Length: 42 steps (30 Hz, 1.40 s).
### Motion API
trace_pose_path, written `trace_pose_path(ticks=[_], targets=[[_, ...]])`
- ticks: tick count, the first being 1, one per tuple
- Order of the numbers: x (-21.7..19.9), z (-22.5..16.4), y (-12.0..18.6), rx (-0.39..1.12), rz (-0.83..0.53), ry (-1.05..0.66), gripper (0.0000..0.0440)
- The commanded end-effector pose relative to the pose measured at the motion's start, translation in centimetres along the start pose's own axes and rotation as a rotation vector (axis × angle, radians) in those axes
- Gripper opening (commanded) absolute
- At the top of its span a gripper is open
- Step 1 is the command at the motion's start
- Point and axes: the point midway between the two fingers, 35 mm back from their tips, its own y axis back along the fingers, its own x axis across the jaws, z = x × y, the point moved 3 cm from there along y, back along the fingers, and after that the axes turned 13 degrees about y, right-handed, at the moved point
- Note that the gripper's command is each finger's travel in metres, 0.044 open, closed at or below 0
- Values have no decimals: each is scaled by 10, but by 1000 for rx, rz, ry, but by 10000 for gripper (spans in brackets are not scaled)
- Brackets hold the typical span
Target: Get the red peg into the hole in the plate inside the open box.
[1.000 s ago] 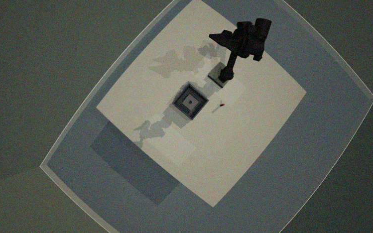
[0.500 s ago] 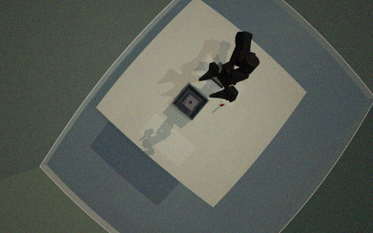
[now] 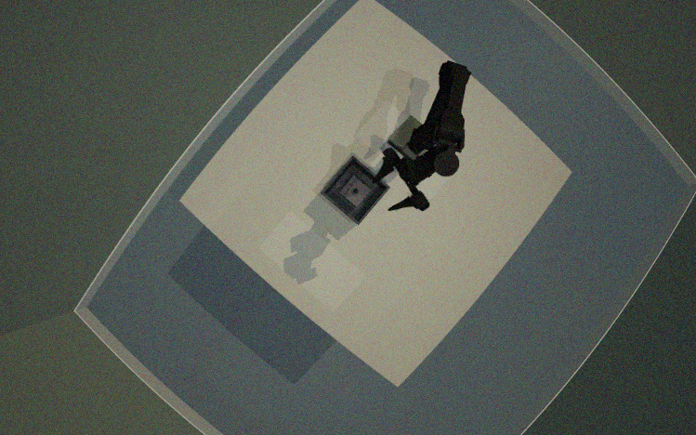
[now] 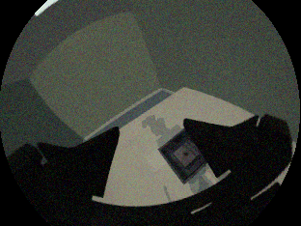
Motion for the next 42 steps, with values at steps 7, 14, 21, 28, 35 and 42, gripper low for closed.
trace_pose_path(ticks=[7,14,21,28,35,42], targets=[[7,-79,-3,345,6,7,440],[8,-129,7,587,-38,-19,440],[8,-174,22,813,-123,-48,440],[11,-211,31,985,-216,-66,440],[19,-242,31,1085,-272,-90,440],[28,-268,22,1126,-286,-116,440]])
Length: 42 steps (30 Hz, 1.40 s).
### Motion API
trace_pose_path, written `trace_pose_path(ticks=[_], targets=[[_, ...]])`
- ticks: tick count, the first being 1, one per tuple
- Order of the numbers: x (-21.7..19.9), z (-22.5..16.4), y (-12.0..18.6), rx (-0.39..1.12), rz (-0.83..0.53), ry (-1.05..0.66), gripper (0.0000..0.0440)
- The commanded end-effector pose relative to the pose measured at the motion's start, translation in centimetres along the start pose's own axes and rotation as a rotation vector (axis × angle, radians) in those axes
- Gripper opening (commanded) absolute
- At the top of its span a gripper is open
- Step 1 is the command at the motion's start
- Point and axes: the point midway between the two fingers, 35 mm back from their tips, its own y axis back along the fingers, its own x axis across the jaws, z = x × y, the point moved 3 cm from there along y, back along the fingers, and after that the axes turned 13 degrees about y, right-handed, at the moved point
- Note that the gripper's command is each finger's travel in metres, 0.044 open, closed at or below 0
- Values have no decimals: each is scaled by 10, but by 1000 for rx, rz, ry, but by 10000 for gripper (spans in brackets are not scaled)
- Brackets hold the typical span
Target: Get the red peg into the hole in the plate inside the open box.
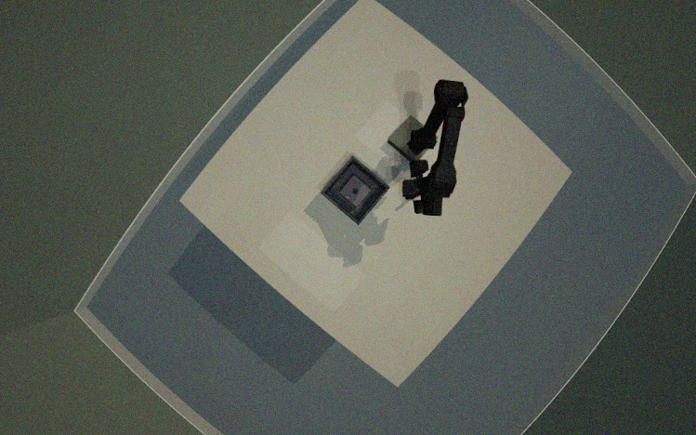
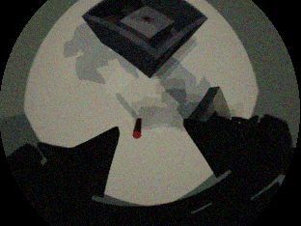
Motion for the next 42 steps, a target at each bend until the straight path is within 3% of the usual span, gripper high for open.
trace_pose_path(ticks=[1,15,17,29,33,42], targets=[[4,-4,-16,25,-9,-15,440],[20,-9,-73,35,20,-37,431],[20,-10,-80,42,16,-36,396],[15,-16,-101,93,-55,-47,85],[13,-17,-103,105,-96,-49,5],[21,0,-73,29,-78,-36,0]])
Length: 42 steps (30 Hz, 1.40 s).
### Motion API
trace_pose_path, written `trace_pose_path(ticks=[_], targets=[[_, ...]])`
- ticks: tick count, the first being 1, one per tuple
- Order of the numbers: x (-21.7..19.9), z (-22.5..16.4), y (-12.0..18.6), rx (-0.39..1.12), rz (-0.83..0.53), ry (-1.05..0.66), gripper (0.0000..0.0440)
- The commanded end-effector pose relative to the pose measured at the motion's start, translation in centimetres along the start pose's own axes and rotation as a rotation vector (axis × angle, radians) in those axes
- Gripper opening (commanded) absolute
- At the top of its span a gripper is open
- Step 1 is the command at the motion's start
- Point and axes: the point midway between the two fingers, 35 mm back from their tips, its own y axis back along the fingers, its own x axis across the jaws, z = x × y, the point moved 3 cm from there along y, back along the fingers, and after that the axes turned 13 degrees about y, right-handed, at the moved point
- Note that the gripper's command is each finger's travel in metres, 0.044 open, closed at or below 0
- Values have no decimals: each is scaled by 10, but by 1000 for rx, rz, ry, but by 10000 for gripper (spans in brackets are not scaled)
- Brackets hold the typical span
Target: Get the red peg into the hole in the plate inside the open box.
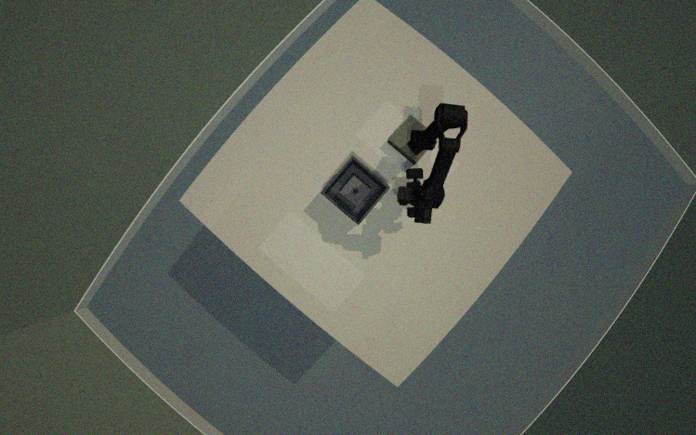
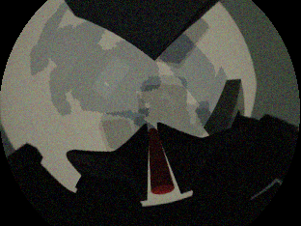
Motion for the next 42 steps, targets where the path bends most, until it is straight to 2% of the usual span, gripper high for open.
trace_pose_path(ticks=[1,12,22,32,42], targets=[[4,7,17,-33,22,8,0],[-2,26,62,-103,35,-11,0],[-9,54,99,-160,50,-103,0],[-22,96,112,-207,55,-232,0],[-41,141,111,-233,48,-319,0]])
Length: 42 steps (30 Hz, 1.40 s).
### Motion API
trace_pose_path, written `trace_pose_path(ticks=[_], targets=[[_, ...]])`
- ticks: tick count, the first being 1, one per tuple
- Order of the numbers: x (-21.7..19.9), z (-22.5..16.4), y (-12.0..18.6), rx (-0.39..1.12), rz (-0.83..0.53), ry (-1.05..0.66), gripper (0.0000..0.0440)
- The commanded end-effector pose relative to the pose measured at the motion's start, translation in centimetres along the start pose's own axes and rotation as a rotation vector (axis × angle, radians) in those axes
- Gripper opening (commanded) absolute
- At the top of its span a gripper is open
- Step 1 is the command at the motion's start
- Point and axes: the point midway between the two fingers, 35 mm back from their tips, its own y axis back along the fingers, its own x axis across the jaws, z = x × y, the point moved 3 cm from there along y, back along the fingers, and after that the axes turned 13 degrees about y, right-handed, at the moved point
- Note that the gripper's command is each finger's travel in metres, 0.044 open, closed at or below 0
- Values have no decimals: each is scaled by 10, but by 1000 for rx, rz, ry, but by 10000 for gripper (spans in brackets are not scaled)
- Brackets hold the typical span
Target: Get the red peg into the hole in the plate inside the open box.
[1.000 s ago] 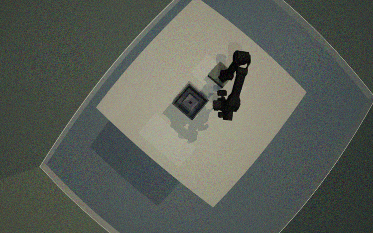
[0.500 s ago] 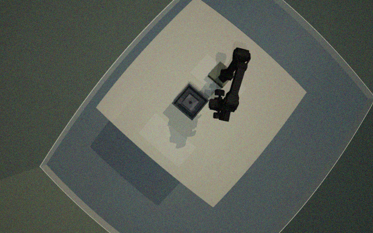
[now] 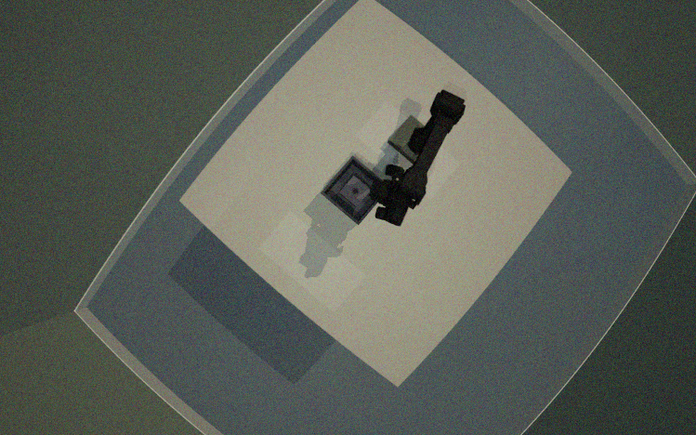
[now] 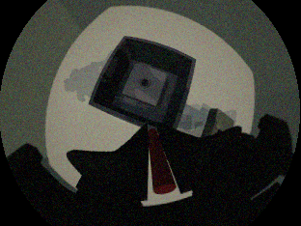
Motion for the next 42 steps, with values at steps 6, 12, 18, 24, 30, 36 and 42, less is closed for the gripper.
trace_pose_path(ticks=[6,12,18,24,30,36,42], targets=[[-5,40,-15,-16,-8,-38,0],[-11,63,-32,-4,-10,-36,0],[-16,81,-50,20,-3,-10,0],[-18,91,-70,50,14,30,0],[-20,89,-90,103,21,79,45],[-21,91,-106,150,29,102,171],[-14,106,-105,173,65,115,318]])
